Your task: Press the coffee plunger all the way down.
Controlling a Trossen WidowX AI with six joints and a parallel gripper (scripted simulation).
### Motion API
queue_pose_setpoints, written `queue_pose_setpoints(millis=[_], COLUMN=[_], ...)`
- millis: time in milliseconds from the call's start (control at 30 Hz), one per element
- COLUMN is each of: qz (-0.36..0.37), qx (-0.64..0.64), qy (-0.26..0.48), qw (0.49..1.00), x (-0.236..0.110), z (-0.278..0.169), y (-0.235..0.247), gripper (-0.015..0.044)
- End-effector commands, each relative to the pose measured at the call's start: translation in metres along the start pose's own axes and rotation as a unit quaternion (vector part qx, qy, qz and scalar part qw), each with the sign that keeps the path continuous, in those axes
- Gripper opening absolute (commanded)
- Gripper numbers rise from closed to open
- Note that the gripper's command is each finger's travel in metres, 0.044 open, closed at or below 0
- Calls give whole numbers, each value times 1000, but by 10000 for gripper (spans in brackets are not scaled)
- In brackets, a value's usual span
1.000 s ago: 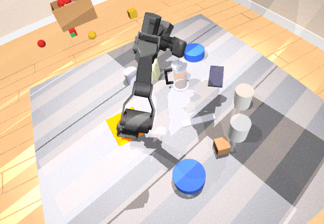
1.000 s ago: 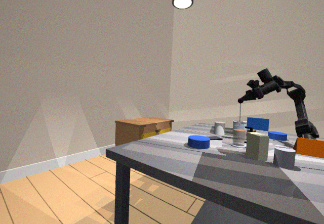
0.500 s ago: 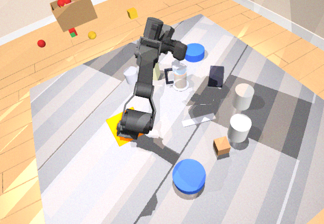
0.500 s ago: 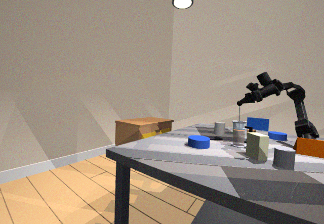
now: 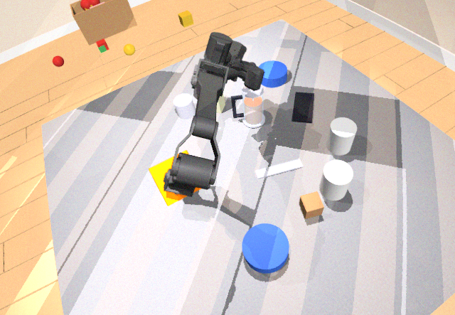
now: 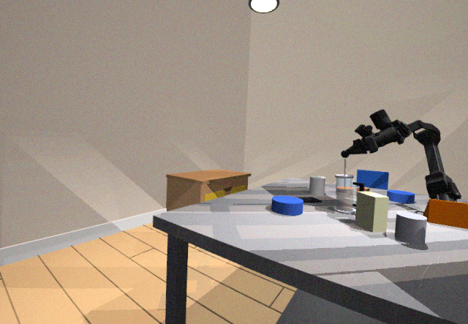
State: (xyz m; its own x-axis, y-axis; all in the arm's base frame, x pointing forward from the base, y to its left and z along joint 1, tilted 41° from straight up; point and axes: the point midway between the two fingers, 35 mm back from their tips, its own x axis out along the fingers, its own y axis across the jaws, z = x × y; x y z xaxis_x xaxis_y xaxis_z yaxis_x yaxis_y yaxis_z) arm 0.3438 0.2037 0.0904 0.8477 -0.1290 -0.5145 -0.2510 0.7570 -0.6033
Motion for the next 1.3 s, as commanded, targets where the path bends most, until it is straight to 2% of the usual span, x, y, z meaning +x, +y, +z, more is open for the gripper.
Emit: queue_pose_setpoints(millis=[0, 567, 1267], qz=[0, -1, -2], qx=[-12, -13, -13], qy=[29, 28, 28], qw=[1000, 1000, 1000], x=[13, 27, 30], z=[-29, -51, -47], y=[1, -3, -4], gripper=[130, 130, 130])
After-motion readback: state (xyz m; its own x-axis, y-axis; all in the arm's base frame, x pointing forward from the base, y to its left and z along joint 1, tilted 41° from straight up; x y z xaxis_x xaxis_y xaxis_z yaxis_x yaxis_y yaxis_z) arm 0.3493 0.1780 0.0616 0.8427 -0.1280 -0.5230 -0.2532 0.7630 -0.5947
